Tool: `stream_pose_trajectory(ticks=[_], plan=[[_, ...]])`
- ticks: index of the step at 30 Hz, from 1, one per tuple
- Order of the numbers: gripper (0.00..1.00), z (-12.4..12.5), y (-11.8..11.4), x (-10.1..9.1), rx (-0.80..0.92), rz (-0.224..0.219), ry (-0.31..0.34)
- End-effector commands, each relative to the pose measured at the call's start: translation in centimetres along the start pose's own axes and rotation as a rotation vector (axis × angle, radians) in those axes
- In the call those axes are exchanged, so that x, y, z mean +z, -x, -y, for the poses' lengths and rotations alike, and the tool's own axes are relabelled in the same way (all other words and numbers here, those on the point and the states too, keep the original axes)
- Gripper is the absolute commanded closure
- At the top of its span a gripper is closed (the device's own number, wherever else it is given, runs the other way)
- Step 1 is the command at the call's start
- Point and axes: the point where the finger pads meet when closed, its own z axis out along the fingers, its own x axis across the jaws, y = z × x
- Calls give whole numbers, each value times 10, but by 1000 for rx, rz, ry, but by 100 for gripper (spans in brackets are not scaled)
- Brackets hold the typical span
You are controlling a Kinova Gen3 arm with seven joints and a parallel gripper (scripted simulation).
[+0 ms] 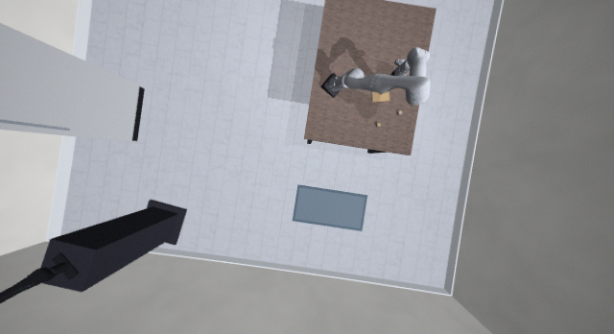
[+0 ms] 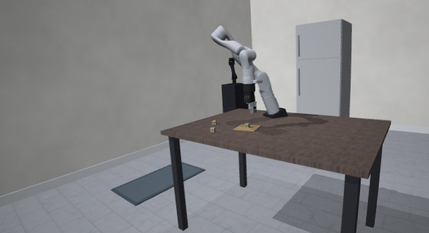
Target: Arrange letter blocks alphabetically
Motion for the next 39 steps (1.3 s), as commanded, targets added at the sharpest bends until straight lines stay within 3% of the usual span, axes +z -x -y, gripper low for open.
stream_pose_trajectory(ticks=[1, 7, 20, 30, 39], plan=[[51, 2, -1, 5, -6, -3, -6], [51, 2, -1, 13, -6, -3, -5], [51, 1, 0, 58, -6, -2, -5], [51, 1, 0, 81, -6, -1, -5], [51, 1, 0, 91, -6, -1, -5]])
